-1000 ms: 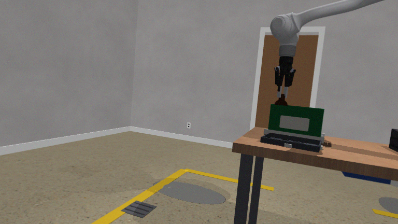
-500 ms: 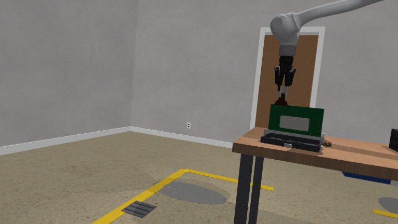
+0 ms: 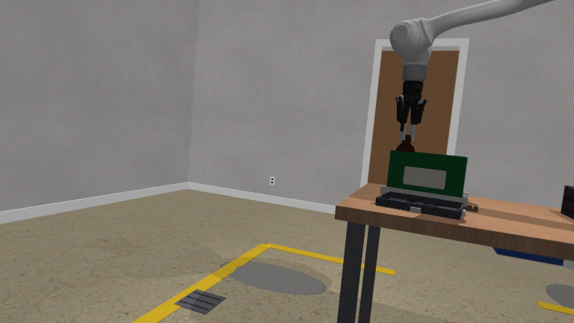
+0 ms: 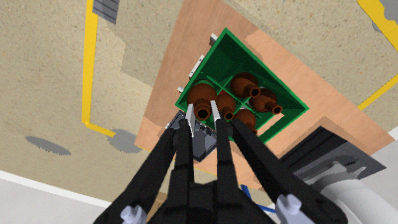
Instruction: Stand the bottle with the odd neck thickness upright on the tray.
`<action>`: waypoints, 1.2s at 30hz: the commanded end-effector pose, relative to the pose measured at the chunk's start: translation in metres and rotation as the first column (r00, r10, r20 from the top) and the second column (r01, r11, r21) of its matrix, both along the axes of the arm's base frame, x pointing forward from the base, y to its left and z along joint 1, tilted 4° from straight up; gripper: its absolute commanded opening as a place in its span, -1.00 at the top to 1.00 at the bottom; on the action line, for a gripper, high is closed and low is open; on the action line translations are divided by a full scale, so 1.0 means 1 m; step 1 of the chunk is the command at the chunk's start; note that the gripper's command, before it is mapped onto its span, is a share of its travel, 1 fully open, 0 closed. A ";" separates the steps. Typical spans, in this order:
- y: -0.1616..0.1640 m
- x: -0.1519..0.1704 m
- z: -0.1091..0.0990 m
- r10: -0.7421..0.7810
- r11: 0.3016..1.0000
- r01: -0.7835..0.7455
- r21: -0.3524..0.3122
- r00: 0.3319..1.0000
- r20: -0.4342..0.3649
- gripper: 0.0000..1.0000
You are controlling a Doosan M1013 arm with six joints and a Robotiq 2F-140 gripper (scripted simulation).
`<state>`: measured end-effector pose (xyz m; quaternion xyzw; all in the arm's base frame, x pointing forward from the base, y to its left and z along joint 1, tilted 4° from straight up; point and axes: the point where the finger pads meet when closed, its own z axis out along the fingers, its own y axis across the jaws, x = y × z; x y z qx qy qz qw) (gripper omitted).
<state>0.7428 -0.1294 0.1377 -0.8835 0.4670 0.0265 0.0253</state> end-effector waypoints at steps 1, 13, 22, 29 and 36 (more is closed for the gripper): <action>0.000 0.000 0.000 0.000 1.000 0.000 0.000 1.000 0.000 1.00; 0.000 0.000 0.000 0.000 1.000 0.000 0.000 1.000 0.000 1.00; 0.000 0.000 0.000 0.000 1.000 0.000 0.000 1.000 0.000 1.00; 0.000 0.000 0.002 0.000 1.000 0.000 0.000 1.000 0.000 1.00; 0.000 0.000 0.007 0.000 1.000 0.000 0.000 1.000 0.000 1.00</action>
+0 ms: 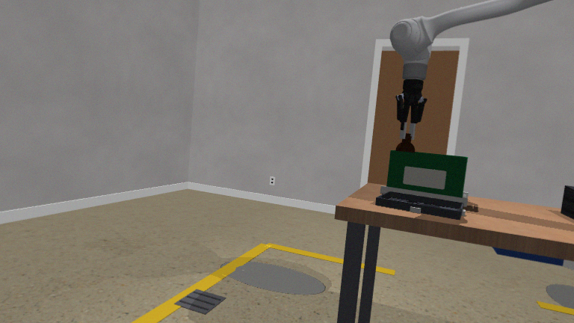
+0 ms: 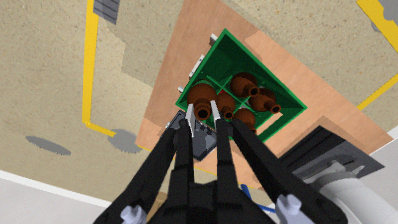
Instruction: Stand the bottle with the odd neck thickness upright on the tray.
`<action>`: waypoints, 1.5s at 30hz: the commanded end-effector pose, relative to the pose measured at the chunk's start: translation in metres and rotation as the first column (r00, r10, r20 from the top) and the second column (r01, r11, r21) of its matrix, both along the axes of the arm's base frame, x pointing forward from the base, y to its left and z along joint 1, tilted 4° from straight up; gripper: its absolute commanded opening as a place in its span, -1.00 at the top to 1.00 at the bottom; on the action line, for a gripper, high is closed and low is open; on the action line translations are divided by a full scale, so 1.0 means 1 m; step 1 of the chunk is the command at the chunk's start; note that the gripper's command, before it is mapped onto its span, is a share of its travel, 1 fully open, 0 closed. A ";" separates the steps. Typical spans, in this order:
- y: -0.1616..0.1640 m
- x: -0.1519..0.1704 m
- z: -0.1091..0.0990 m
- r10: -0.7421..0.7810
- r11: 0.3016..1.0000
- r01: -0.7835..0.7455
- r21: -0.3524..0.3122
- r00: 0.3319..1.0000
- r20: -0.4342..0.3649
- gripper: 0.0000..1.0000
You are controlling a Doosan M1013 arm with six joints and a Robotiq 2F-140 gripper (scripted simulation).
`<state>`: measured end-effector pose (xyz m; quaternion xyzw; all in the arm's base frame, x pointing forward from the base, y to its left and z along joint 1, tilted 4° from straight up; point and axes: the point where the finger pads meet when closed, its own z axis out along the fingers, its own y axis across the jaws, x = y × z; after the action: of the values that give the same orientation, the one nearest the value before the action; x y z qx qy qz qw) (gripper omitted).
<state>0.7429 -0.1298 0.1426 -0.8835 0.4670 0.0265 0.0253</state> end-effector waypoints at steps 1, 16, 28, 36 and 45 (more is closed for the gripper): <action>0.000 0.000 0.003 0.000 1.000 0.000 0.000 1.000 0.000 1.00; -0.001 0.000 0.018 0.000 1.000 0.000 0.000 1.000 0.000 1.00; -0.002 0.001 0.029 0.000 1.000 0.000 0.000 1.000 0.000 1.00; -0.002 0.001 0.033 0.000 1.000 0.000 0.000 1.000 0.000 1.00; -0.002 0.001 0.035 0.000 1.000 0.000 0.000 1.000 0.000 1.00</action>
<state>0.7438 -0.1322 0.1773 -0.8835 0.4670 0.0265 0.0254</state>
